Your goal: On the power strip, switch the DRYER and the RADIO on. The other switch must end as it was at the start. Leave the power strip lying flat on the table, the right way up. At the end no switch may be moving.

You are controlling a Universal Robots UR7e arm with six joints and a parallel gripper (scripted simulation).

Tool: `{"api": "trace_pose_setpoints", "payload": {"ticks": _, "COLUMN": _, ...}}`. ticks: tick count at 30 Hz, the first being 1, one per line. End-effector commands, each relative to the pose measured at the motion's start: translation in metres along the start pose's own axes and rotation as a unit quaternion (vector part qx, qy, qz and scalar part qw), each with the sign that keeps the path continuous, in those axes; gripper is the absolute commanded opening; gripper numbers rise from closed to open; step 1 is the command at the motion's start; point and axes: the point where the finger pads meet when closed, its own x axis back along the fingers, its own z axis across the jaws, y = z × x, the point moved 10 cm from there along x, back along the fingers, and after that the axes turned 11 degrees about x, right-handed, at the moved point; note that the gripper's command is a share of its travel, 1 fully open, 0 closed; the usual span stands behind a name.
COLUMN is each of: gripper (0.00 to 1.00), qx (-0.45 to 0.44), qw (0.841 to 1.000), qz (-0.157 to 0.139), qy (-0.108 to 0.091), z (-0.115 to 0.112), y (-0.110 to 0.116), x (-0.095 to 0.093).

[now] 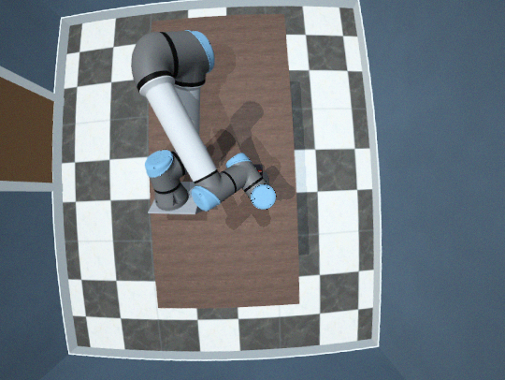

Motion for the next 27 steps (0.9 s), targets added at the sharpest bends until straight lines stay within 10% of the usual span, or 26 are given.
{"api": "trace_pose_setpoints", "payload": {"ticks": 1, "gripper": 0.0, "qx": 0.0, "qw": 1.0, "qz": 0.0, "qy": 0.0, "z": 0.0, "y": 0.0, "x": 0.0}}
{"api": "trace_pose_setpoints", "payload": {"ticks": 27, "gripper": 0.0, "qx": 0.0, "qw": 1.0, "qz": -0.001, "qy": 0.0, "z": 0.0, "y": 0.0, "x": -0.014}}
